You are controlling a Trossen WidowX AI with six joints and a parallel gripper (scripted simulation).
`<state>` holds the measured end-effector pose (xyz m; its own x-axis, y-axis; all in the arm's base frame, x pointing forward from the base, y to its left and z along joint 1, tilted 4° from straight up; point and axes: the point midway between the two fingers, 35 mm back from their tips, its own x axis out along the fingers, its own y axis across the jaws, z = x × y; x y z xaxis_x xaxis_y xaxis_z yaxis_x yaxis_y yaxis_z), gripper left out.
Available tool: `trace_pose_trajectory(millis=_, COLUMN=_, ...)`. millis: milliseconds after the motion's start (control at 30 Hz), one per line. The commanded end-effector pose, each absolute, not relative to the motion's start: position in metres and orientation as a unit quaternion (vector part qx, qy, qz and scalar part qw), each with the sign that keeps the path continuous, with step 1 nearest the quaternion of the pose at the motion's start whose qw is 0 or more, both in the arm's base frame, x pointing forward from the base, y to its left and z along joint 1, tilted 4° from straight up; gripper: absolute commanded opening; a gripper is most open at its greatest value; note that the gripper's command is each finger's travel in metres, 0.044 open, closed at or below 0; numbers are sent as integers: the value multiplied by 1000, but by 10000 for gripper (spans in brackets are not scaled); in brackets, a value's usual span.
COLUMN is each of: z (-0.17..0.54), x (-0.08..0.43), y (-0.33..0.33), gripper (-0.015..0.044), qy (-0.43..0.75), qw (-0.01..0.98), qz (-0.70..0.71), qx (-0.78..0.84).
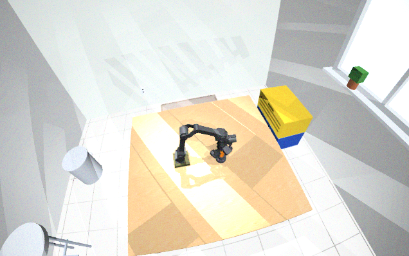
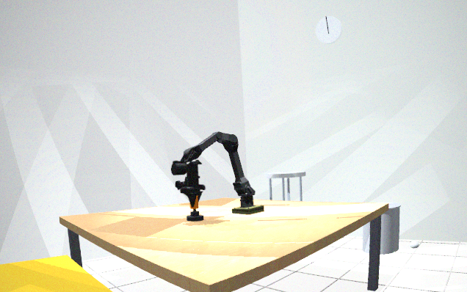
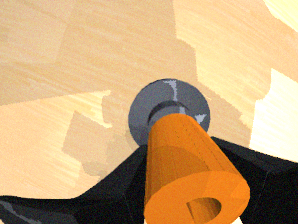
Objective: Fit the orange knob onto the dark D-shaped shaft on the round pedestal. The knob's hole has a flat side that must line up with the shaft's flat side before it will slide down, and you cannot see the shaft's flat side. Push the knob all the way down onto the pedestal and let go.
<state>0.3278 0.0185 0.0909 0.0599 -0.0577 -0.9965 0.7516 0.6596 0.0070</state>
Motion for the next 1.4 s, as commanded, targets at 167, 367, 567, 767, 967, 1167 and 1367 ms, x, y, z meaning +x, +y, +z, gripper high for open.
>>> trace_pose_trajectory(millis=167, z=90, x=326, y=18, gripper=0, qy=615, qw=672, qz=-301, qx=282)
trace_pose_trajectory(millis=367, z=84, x=325, y=17, gripper=0, qy=615, qw=672, qz=-301, qx=282)
trace_pose_trajectory(millis=567, z=80, x=325, y=16, gripper=0, qy=615, qw=672, qz=-301, qx=282)
trace_pose_trajectory(millis=767, z=77, x=326, y=15, gripper=0, qy=615, qw=672, qz=-301, qx=282)
trace_pose_trajectory(millis=967, z=74, x=326, y=15, gripper=0, qy=615, qw=672, qz=-301, qx=282)
trace_pose_trajectory(millis=1167, z=76, x=328, y=18, gripper=0, qy=613, qw=674, qz=-298, qx=285)
trace_pose_trajectory(millis=1367, z=76, x=328, y=18, gripper=26, qy=613, qw=674, qz=-298, qx=285)
